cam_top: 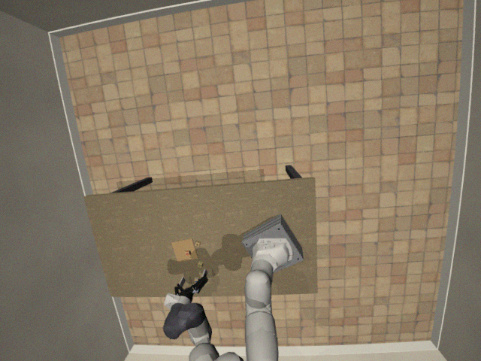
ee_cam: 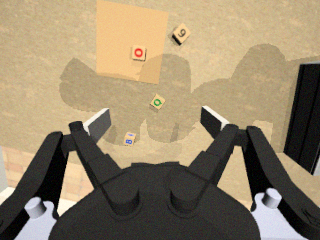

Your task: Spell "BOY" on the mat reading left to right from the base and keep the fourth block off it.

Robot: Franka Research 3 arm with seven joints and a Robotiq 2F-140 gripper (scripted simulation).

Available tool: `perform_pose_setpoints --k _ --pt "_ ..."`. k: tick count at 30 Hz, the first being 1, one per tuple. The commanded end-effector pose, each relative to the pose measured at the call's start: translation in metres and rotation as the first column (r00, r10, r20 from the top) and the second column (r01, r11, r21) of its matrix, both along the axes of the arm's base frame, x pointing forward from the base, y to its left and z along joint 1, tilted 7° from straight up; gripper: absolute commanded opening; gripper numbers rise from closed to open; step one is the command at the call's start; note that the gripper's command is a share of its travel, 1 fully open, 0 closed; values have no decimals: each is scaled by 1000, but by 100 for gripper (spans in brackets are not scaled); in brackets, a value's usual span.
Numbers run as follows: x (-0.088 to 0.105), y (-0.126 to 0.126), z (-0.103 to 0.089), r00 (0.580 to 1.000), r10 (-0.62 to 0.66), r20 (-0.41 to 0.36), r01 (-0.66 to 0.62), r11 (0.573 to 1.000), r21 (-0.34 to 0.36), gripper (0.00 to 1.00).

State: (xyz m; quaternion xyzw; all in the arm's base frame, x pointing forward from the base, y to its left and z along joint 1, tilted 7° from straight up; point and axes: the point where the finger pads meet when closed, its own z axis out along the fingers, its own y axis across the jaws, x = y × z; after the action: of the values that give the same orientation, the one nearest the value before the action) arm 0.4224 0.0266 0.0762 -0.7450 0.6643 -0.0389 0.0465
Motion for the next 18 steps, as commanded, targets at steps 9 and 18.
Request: perform_pose_setpoints --k 9,18 --pt "0 0 -4 969 -247 -10 247 968 34 100" --pt "-1 1 -7 932 -363 -20 363 930 48 100"
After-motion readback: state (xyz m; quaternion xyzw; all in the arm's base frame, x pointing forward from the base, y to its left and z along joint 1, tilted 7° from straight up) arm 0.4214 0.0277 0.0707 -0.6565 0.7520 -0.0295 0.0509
